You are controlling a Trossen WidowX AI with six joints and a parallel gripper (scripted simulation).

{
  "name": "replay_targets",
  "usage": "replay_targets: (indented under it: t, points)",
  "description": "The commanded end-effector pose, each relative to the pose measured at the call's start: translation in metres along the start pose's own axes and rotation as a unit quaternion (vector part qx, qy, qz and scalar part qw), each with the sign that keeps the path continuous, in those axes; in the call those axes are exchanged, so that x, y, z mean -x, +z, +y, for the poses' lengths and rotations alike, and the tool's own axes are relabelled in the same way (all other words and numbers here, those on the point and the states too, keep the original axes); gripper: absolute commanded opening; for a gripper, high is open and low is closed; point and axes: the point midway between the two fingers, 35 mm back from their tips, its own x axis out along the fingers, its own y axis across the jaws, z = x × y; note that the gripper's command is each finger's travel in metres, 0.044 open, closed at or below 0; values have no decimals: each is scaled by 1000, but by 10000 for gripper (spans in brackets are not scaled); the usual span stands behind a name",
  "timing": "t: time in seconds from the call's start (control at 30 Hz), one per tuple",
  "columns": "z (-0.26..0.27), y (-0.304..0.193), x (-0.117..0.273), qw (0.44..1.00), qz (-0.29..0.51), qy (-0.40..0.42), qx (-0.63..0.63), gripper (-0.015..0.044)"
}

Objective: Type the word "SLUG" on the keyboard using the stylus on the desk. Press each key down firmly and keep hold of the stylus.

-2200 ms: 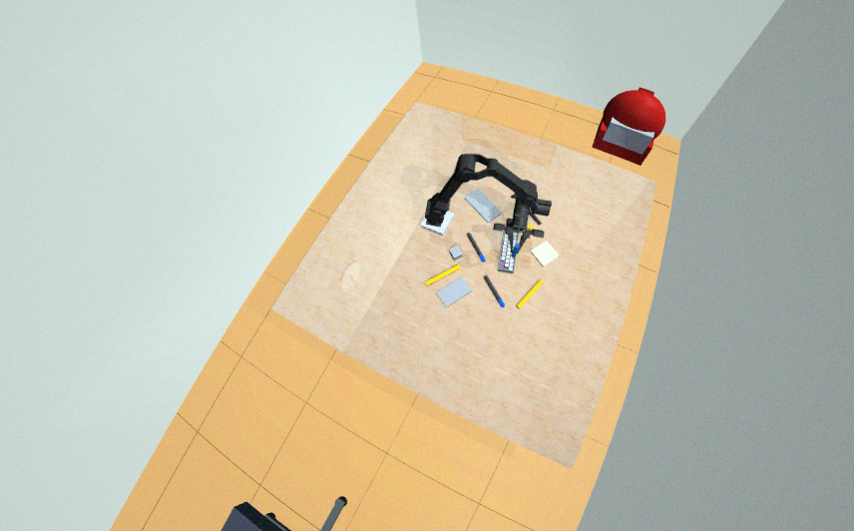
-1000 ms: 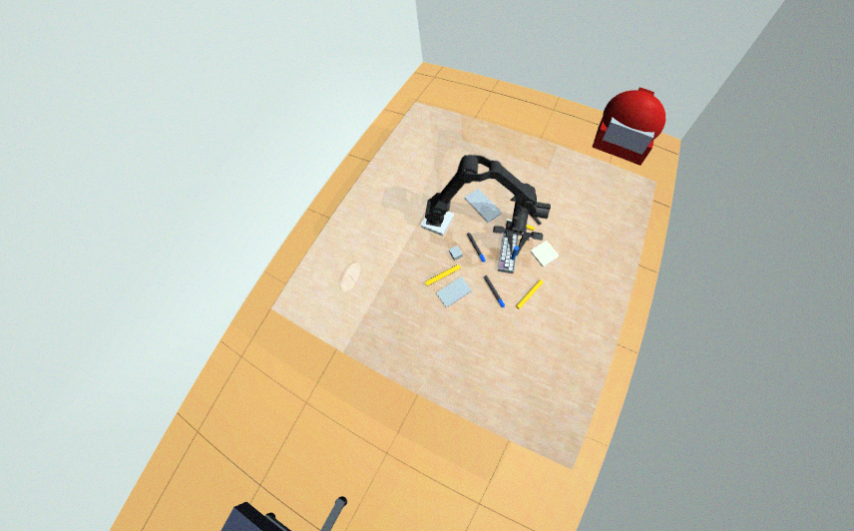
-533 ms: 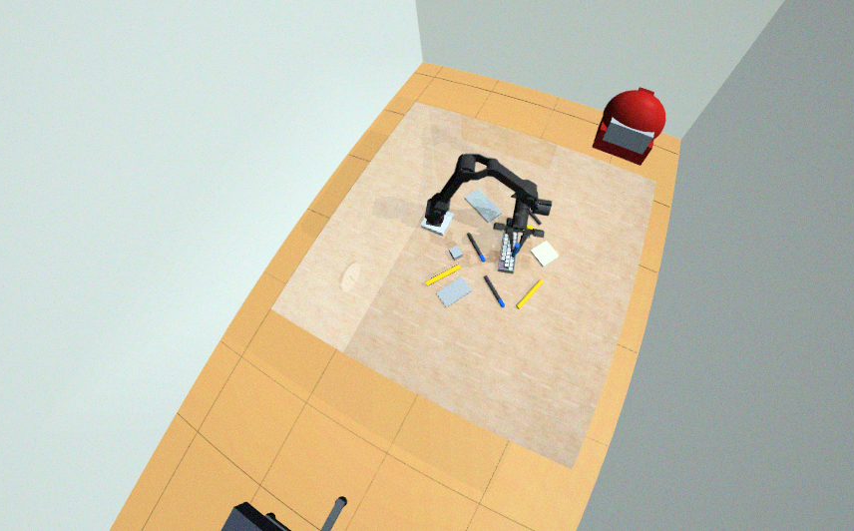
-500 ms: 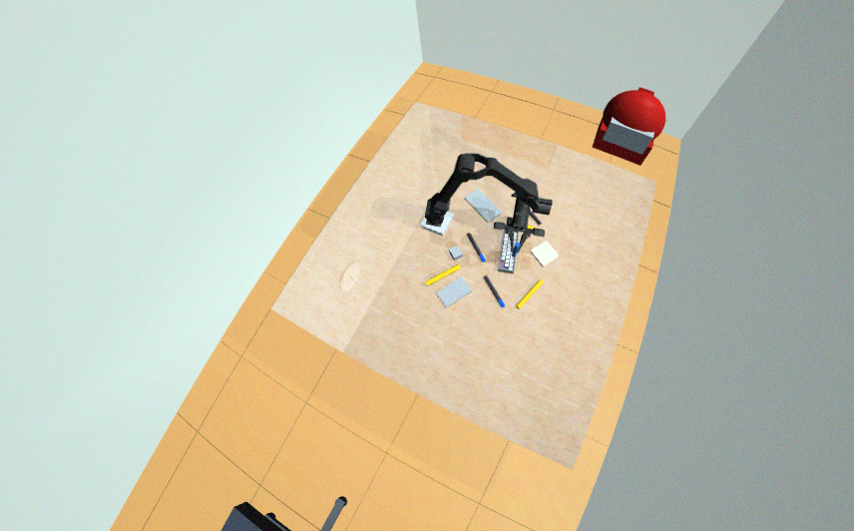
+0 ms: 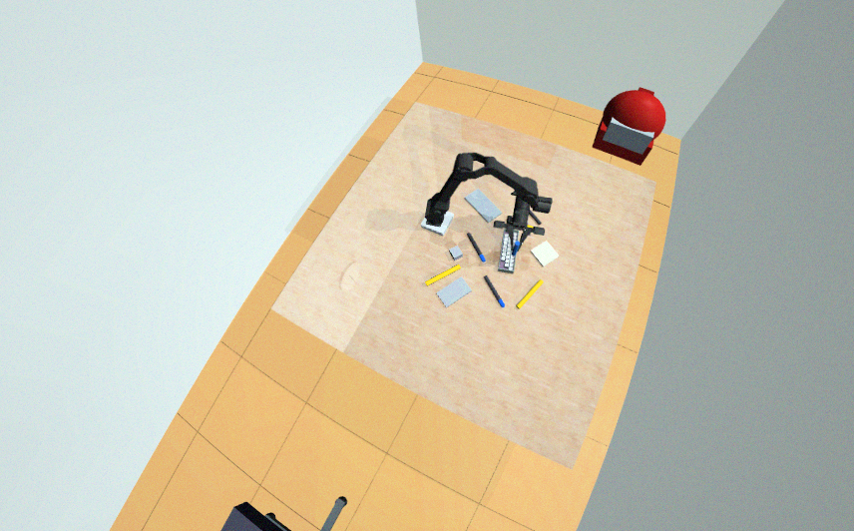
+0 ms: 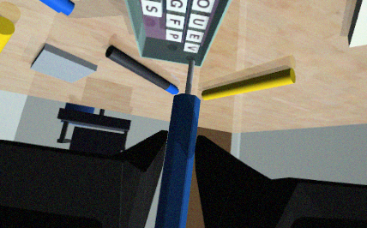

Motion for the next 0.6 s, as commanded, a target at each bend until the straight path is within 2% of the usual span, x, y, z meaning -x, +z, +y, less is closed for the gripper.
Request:
replay_targets:
  t: [0.0,0.57]
  points:
    - [8,1,6,1000,1,0,2,0]
    - [16,20,2,1000,1,1,4,0]
